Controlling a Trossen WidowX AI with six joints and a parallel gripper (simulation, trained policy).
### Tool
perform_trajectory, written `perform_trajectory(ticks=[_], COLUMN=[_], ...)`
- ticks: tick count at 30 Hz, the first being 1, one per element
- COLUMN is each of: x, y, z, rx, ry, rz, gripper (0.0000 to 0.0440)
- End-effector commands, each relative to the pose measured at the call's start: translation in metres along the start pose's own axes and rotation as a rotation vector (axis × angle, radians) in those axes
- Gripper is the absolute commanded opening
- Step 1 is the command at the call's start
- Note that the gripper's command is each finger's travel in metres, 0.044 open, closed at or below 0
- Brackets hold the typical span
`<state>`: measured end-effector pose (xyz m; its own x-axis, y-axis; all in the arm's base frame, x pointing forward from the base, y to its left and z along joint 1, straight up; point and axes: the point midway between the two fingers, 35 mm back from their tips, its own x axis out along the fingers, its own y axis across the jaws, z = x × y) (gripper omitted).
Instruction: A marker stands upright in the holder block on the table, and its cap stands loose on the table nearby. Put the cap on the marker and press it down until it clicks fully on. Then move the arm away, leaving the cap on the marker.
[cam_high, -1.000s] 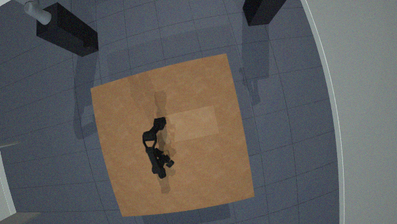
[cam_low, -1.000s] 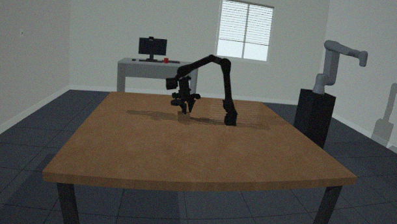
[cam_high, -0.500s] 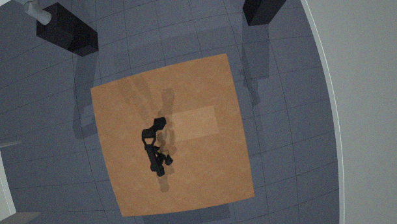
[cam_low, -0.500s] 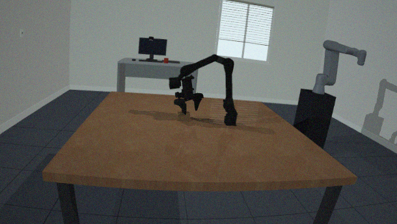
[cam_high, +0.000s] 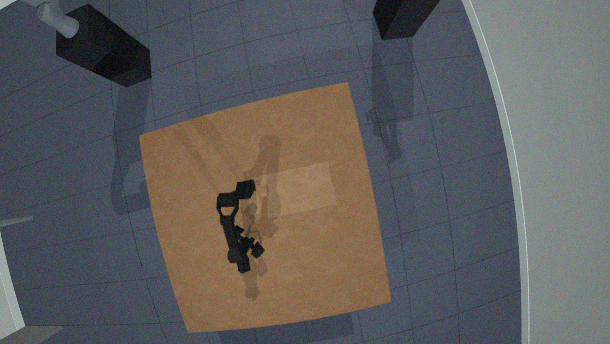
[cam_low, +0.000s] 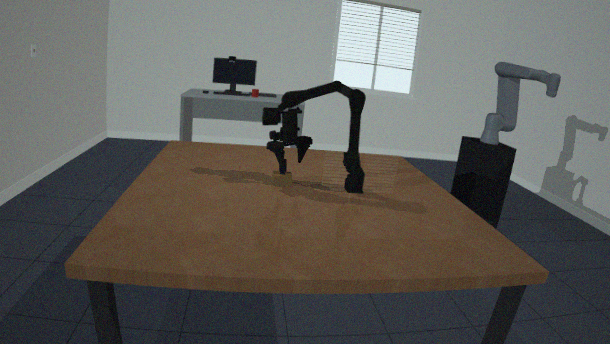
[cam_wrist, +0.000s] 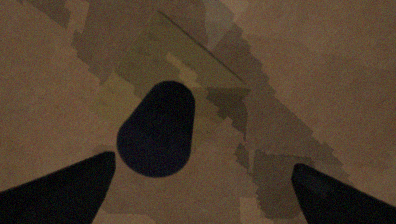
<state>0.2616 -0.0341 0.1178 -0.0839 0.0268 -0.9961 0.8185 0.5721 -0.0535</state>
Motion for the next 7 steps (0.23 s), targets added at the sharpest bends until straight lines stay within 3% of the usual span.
perform_trajectory(ticks=[1, 7], x=[-0.012, -0.025], y=[0.0, -0.003], z=[0.002, 0.004], rx=[0.004, 0.003], ry=[-0.024, -0.051], rz=[0.023, 0.047], gripper=[0.044, 0.044])
